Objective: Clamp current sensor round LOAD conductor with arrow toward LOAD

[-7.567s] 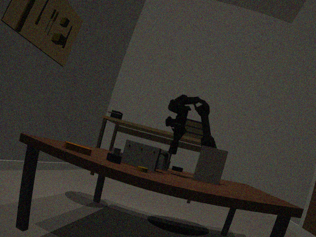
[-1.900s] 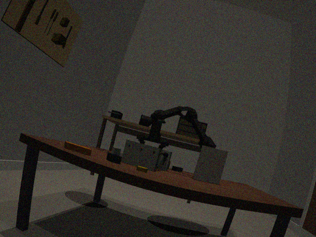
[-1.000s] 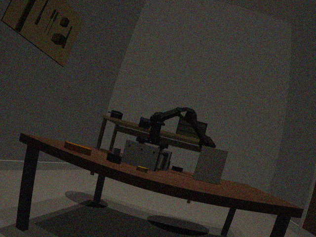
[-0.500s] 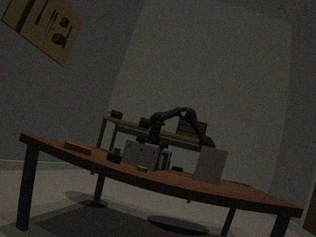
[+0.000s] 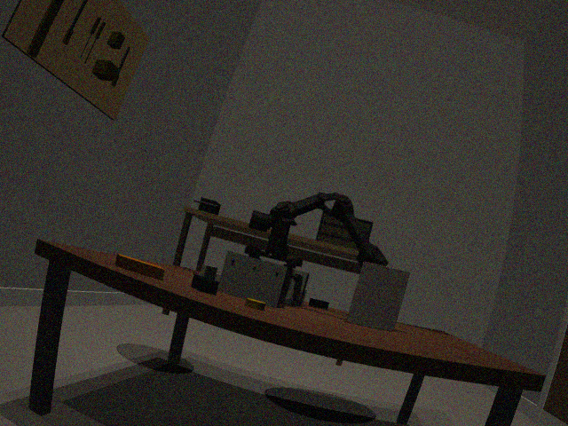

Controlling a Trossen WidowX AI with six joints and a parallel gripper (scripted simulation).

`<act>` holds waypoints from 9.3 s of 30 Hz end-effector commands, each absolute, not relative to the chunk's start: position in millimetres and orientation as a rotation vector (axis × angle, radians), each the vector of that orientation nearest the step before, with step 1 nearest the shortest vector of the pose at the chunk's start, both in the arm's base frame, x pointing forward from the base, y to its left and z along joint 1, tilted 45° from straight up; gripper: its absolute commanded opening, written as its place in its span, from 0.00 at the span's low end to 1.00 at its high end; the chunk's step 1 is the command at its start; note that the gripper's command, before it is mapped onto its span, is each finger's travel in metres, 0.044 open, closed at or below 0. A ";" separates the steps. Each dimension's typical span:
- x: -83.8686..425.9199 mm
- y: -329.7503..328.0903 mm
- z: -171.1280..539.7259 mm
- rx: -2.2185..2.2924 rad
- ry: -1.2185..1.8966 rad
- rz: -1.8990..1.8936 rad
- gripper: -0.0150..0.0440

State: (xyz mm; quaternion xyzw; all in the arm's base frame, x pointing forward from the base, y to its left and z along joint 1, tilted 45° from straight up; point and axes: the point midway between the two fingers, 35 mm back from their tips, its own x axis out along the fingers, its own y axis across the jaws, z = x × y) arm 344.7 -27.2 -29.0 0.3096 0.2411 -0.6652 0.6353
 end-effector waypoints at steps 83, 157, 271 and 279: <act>343.1 -18.1 -20.1 0.696 0.553 -1.511 0.91; 342.0 -32.1 -7.0 0.696 0.556 -1.513 0.34; 336.5 43.5 69.4 0.631 0.723 -1.415 1.00; 313.2 11.1 97.4 0.382 1.133 -0.973 1.00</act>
